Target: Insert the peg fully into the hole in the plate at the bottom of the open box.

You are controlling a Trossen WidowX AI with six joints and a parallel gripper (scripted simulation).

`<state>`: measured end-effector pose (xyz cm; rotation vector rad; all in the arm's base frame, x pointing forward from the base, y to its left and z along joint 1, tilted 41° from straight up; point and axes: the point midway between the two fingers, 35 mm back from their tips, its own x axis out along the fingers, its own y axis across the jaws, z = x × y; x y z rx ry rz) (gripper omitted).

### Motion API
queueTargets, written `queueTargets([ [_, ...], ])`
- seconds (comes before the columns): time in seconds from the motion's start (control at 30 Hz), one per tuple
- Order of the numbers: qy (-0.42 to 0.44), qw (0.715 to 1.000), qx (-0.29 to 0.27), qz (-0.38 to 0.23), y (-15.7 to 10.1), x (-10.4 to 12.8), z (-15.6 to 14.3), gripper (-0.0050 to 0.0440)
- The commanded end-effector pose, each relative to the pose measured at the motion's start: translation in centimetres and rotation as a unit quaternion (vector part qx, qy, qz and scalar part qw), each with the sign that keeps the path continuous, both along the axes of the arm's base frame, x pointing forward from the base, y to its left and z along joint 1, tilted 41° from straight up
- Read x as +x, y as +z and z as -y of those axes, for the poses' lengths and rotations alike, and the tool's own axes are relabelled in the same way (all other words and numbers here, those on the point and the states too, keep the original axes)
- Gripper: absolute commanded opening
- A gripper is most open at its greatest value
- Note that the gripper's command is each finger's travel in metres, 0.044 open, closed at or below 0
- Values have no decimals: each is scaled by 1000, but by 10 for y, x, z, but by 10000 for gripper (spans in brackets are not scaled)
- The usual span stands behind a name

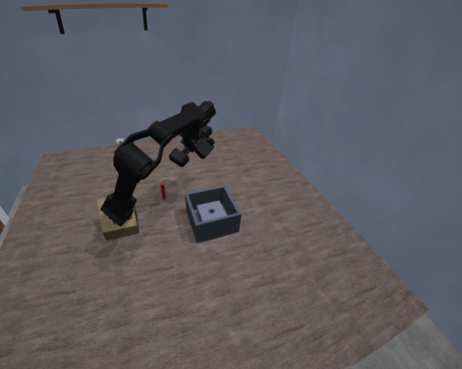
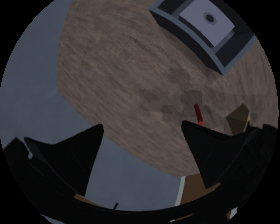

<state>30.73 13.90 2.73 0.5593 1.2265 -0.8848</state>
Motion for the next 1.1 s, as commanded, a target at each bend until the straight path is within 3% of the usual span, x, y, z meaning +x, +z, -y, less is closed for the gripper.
queueTargets([
  [0.0, -29, 995, -84, -50, -22, -60, -3, 440],
  [0.13, -63, 981, -174, -56, -29, -110, 3, 440],
  [0.2, -63, 981, -174, -56, -29, -110, 3, 440],
  [0.3, -70, 973, -214, -52, -28, -128, 8, 440],
  [0.53, -70, 973, -216, -51, -30, -129, 9, 440],
  [0.67, -70, 973, -216, -51, -53, -131, 30, 440],
  [1.07, -70, 973, -216, -51, -65, -132, 40, 440],
])
